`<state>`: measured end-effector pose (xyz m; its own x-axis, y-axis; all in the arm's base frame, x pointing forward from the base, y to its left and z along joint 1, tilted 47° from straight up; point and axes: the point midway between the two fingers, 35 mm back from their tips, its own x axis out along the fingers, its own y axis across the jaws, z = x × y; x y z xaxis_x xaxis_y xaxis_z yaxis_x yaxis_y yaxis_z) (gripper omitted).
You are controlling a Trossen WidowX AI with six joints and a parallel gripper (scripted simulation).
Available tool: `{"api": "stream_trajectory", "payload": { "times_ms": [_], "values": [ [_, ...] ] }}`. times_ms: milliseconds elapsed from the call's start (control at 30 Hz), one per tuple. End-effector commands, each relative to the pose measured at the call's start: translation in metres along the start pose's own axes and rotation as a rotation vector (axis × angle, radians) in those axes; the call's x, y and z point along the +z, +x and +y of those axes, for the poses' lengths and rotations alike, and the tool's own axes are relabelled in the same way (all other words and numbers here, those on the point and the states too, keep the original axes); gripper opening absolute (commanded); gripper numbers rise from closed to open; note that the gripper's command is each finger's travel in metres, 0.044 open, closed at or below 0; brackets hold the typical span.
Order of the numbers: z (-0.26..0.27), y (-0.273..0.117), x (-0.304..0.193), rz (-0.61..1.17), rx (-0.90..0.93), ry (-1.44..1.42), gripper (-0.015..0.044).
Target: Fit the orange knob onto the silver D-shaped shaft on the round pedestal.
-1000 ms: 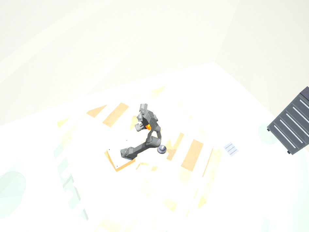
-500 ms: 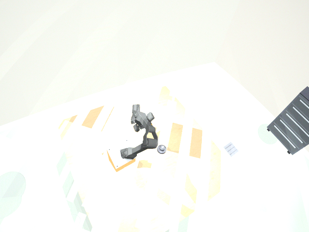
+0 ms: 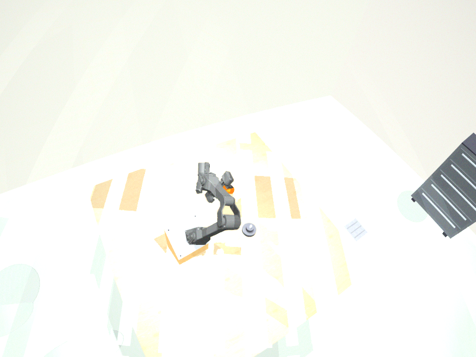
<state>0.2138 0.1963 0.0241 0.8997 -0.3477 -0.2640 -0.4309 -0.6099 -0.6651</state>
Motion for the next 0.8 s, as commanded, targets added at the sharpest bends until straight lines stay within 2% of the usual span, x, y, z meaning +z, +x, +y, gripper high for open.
{"api": "stream_trajectory", "payload": {
  "times_ms": [0, 333, 767],
  "values": [
    [-0.0016, -0.0011, -0.0003, 0.003, -0.034, -0.003, 0.0],
    [0.0014, -0.0008, 0.0, 0.002, -0.12, -0.003, 0.0],
    [0.0035, 0.0005, 0.0015, -0.004, -0.084, -0.006, 0.0]
  ]
}}
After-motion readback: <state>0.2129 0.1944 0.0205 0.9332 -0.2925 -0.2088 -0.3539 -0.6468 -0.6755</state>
